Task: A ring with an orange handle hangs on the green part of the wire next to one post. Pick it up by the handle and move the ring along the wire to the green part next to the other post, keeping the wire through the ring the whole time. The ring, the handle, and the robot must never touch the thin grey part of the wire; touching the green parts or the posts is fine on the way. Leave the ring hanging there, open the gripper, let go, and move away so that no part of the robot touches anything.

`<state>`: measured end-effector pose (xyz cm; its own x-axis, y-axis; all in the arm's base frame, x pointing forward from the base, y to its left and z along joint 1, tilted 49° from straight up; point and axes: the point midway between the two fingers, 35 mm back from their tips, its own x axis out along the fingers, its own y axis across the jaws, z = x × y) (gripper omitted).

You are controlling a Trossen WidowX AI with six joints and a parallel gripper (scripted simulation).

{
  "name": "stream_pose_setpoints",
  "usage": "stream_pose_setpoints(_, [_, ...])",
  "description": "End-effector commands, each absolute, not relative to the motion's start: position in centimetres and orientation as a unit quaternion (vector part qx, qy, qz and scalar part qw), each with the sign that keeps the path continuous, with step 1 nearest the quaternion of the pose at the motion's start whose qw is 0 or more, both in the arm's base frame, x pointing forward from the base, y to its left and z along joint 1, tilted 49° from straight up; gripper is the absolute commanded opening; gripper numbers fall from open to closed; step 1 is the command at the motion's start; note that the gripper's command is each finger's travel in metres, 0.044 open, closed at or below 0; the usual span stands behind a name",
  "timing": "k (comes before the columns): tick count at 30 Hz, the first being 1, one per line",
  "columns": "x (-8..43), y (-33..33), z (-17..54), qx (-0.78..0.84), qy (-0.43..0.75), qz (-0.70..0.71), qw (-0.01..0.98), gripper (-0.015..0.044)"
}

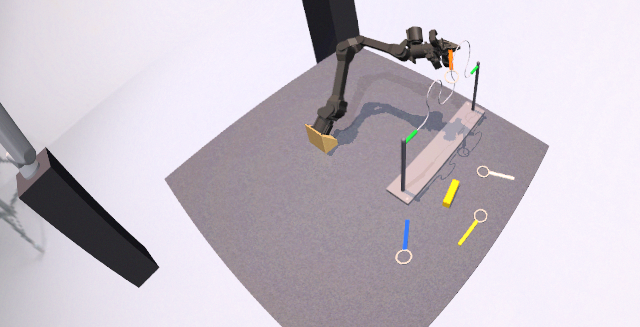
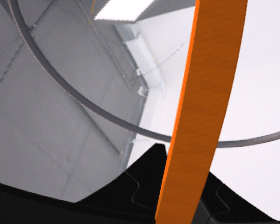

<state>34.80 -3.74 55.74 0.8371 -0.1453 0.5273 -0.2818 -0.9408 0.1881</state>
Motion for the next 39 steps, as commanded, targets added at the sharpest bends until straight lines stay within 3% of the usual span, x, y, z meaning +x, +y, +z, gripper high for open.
stream_pose_setpoints(1, [34.8,-3.9,55.8,0.951,-0.12,0.265,0.108,-0.015])
stream_pose_setpoints(20, [34.8,-3.4,55.9,0.952,-0.134,0.269,0.051,-0.015])
stream_pose_setpoints(39, [35.4,0.8,55.4,0.945,-0.106,0.265,0.159,-0.015])
